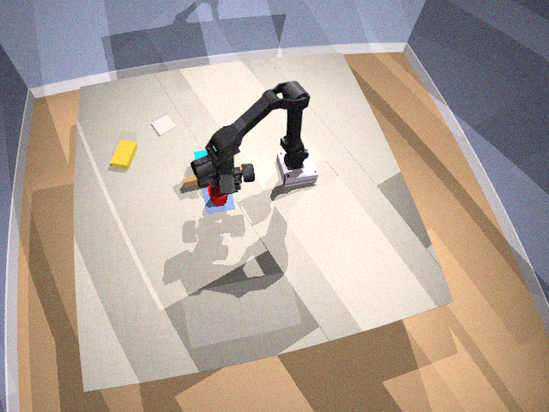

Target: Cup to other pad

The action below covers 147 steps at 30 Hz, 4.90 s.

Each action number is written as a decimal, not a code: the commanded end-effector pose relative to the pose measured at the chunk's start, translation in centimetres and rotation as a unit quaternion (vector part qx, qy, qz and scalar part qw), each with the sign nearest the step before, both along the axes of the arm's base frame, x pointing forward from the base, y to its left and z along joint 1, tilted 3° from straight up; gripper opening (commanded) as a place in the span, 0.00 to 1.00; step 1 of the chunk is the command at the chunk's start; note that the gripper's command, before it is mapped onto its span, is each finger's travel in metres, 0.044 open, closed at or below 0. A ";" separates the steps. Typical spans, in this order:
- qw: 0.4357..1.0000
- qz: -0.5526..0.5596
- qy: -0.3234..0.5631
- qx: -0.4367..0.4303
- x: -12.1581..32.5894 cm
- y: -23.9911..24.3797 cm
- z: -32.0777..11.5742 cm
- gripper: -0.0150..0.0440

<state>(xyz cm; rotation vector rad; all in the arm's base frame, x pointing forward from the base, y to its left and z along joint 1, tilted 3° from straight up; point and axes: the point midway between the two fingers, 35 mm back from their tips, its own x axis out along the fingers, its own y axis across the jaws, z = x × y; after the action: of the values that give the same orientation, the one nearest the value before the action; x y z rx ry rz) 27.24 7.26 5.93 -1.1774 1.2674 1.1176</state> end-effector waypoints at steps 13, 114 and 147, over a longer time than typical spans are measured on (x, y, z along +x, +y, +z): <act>1.000 0.002 0.001 -0.002 -0.1 -0.2 -2.6 0.50; 1.000 0.003 0.001 -0.003 -0.1 -4.0 2.2 0.25; 1.000 0.002 0.000 -0.006 0.3 -10.4 2.7 0.25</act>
<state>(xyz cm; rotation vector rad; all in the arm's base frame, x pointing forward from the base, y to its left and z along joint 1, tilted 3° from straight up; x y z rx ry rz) 27.51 -2.55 8.53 -1.1838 1.2735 1.1162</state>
